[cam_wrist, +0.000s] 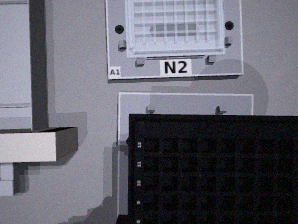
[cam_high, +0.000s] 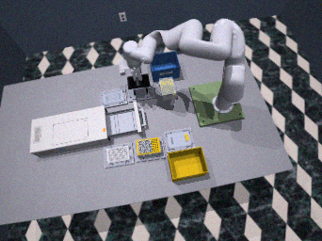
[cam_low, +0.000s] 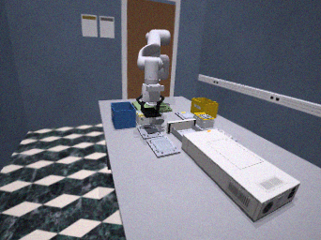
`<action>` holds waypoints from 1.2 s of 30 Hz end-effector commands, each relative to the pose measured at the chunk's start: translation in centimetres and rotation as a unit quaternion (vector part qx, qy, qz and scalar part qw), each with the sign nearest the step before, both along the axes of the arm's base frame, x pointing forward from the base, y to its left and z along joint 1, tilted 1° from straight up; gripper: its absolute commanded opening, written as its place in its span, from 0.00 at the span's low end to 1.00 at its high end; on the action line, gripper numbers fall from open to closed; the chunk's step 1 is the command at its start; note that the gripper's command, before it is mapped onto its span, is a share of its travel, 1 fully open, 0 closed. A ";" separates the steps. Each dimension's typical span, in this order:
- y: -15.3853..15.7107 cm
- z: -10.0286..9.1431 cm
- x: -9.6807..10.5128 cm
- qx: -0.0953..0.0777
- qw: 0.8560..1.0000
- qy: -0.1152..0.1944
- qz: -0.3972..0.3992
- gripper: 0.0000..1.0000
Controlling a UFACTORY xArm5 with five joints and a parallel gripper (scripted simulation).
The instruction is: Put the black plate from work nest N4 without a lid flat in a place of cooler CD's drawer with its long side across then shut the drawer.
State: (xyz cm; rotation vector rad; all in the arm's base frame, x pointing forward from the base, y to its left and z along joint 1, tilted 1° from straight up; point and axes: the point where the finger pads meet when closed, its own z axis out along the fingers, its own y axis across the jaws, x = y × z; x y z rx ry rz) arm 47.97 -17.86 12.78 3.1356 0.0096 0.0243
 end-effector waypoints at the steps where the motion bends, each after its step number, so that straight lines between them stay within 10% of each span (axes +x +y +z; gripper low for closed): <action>1: 0.0 0.7 0.1 -0.003 1.000 -0.001 0.000 0.00; 17: 0.0 2.0 0.1 -0.003 1.000 -0.001 0.000 0.00; 36: 3.9 2.0 2.3 -0.008 0.960 0.001 0.279 0.00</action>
